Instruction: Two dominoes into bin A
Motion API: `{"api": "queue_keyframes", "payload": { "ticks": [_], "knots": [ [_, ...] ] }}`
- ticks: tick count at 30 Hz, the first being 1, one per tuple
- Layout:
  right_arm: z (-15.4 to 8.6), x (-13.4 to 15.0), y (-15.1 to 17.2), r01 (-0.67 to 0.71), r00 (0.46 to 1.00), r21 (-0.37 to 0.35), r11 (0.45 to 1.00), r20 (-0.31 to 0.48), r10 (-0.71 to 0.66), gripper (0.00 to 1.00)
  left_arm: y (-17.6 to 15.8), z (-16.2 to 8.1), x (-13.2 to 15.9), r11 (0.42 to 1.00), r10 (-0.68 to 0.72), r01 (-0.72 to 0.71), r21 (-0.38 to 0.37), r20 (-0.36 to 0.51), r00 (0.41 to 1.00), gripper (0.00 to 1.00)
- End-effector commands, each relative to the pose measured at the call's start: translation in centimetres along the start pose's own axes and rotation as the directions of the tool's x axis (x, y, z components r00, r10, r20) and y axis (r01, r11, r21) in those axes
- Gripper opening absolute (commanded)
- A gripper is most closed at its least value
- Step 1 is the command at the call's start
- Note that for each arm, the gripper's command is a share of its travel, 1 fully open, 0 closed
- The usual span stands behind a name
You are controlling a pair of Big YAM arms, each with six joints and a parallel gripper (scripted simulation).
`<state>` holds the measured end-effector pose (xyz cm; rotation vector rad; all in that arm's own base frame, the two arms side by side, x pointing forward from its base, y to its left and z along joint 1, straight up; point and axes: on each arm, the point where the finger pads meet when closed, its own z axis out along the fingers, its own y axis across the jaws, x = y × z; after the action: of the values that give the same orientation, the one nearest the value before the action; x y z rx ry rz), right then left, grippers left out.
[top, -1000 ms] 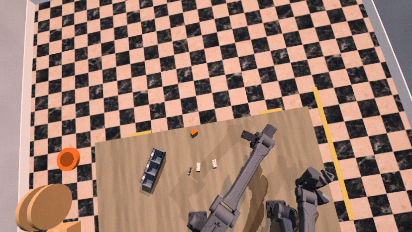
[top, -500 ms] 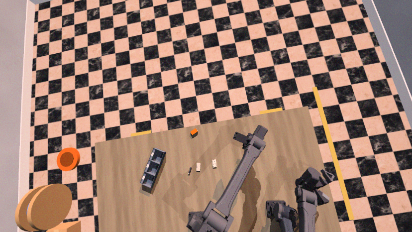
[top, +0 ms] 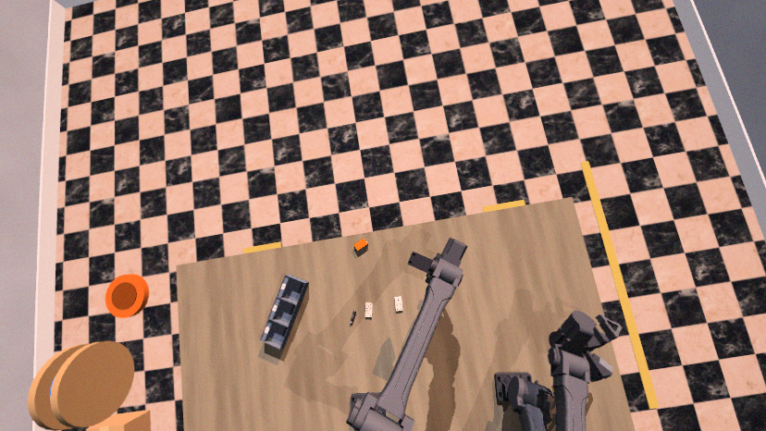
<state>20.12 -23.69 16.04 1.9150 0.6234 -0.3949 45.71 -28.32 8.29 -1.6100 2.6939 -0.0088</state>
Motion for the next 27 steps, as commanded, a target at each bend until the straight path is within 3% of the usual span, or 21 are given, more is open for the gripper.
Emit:
{"api": "queue_keyframes", "payload": {
  "ticks": [1,27],
  "knots": [
    [0.1,-0.2,0.3,-0.009,1.0,0.0,1.0,0.006,0.009,1.0,0.9,-0.9,-1.4,0.999,0.023,-0.023,0.034,-0.001,1.0,0.2],
    [0.1,-0.2,0.3,-0.009,1.0,0.0,1.0,0.006,0.009,1.0,10.1,-0.6,-12.6,0.999,0.023,-0.023,0.03,0.008,1.0,0.2]
  ]
}}
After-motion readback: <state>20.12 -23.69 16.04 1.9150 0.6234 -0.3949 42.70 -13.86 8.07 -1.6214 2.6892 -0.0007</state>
